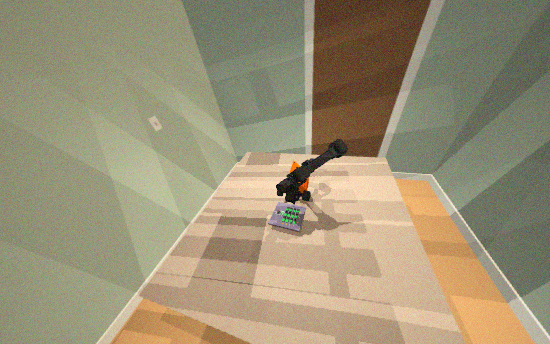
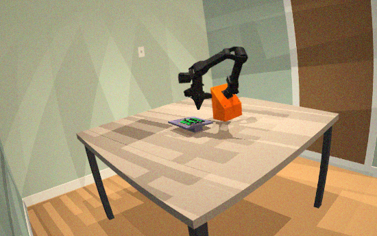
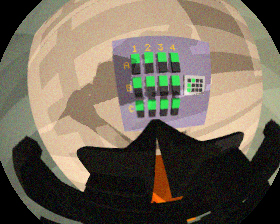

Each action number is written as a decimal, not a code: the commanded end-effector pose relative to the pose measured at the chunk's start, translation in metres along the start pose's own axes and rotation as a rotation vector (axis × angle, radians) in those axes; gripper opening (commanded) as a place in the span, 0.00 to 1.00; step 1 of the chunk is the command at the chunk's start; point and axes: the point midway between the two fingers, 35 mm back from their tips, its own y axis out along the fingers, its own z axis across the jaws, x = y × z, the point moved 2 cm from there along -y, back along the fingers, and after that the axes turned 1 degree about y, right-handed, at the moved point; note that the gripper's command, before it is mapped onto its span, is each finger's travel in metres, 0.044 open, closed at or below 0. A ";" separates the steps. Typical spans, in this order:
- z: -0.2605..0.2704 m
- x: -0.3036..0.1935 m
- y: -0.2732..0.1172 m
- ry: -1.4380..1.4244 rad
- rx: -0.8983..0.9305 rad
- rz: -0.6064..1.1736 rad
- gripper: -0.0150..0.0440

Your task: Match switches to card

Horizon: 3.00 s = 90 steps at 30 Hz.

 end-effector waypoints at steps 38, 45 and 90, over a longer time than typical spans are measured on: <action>-0.001 0.005 0.055 -0.007 -0.001 0.020 0.25; -0.001 0.005 0.055 -0.007 -0.001 0.020 0.25; -0.001 0.005 0.060 -0.007 -0.001 0.020 0.25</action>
